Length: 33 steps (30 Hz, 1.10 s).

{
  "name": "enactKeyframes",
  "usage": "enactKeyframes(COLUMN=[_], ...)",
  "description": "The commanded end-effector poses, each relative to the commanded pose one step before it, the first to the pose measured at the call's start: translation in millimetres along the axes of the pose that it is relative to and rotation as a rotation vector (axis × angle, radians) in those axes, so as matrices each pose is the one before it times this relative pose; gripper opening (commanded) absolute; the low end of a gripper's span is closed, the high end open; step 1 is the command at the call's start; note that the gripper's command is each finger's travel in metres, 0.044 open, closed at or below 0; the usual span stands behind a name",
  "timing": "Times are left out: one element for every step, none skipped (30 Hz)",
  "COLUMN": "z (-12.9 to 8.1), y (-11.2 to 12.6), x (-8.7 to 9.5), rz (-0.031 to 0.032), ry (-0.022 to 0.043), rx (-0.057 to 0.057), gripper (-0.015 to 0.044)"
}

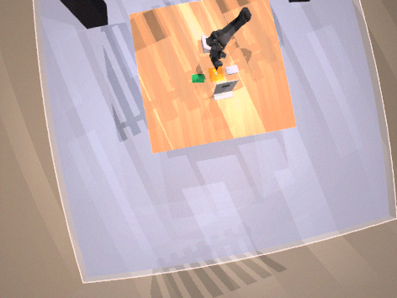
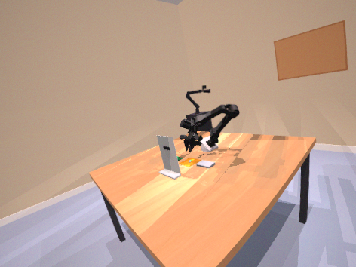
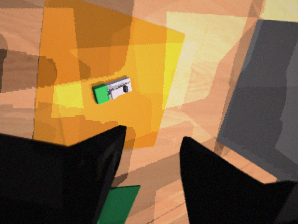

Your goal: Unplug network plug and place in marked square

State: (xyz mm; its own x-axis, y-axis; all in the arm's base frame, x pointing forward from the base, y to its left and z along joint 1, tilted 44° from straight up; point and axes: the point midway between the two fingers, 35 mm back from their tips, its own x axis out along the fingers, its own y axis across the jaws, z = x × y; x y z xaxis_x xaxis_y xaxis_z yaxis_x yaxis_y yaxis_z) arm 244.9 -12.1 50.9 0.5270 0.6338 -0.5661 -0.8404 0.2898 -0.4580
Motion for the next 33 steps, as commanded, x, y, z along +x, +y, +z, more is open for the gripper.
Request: enactKeyframes(z=[0.28, -0.04, -0.04, -0.03, -0.02, -0.02, -0.01, 0.0, 0.01, 0.01, 0.02, 0.03, 0.04, 0.04, 0.05, 0.06, 0.07, 0.07, 0.08, 0.09, 0.1, 0.11, 0.11, 0.12, 0.13, 0.14, 0.14, 0.15, 0.16, 0.17, 0.18, 0.18, 0.19], y=[-4.08, -0.64, -0.64, -0.64, -0.63, -0.63, -0.63, -0.62, -0.62, -0.62, -0.62, -0.61, -0.61, -0.61, -0.6, -0.6, -0.6, -0.6, -0.59, -0.59, -0.59, -0.59, -0.58, -0.58, -0.58, -0.58, -0.57, -0.57, -0.57, -0.57, -0.56, -0.56, -0.56], x=[-4.85, -1.02, -1.03, -1.04, -1.04, -1.05, -1.05, -1.06, -1.06, -1.07, -1.08, -1.08, -1.09, -1.09, -1.1, -1.1, -1.11, -1.11, -1.12, -1.12, -1.13, -1.13, -1.14, -1.14, -1.15, -1.15, -1.16, -1.16, -1.17, -1.17, -1.18, -1.18, -1.18], rz=[-0.00259, 0.00007, 0.00006, 0.00005, 0.00004, 0.00003, 0.00001, 0.0, -0.00001, -0.00002, -0.00003, -0.00004, -0.00006, -0.00007, -0.00008, -0.00009, -0.00011, -0.00012, -0.00013, -0.00014, -0.00016, -0.00017, -0.00018, -0.0002, -0.00021, -0.00022, -0.00024, -0.00025, -0.00027, -0.00028, -0.00029, -0.00031, -0.00032], ry=[-0.00381, 0.00006, 0.00005, 0.00003, 0.00002, 0.0, -0.00001, -0.00003, -0.00004, -0.00005, -0.00007, -0.00008, -0.0001, -0.00011, -0.00012, -0.00014, -0.00015, -0.00017, -0.00018, -0.00019, -0.00021, -0.00022, -0.00023, -0.00024, -0.00026, -0.00027, -0.00028, -0.0003, -0.00031, -0.00032, -0.00033, -0.00034, -0.00036], rx=[-0.0046, 0.0, 0.0, 0.0, 0.0, 0.0, 0.0, 0.0, 0.0, 0.0, 0.0, 0.0, 0.0, 0.0, 0.0, 0.0, 0.0, 0.0, 0.0, 0.0, 0.0, 0.0001, 0.0001, 0.0001, 0.0001, 0.0001, 0.0001, 0.0001, 0.0001, 0.0001, 0.0001, 0.0001, 0.0001], gripper=[0.0156, 0.0156, 0.0156, 0.0156, 0.0156, 0.0156, 0.0156, 0.0156, 0.0156, 0.0156, 0.0156, 0.0156, 0.0156, 0.0156, 0.0156, 0.0156, 0.0156, 0.0156, 0.0156, 0.0156, 0.0156, 0.0156, 0.0156, 0.0156, 0.0156, 0.0156, 0.0156, 0.0156, 0.0156, 0.0156, 0.0156, 0.0156, 0.0156])
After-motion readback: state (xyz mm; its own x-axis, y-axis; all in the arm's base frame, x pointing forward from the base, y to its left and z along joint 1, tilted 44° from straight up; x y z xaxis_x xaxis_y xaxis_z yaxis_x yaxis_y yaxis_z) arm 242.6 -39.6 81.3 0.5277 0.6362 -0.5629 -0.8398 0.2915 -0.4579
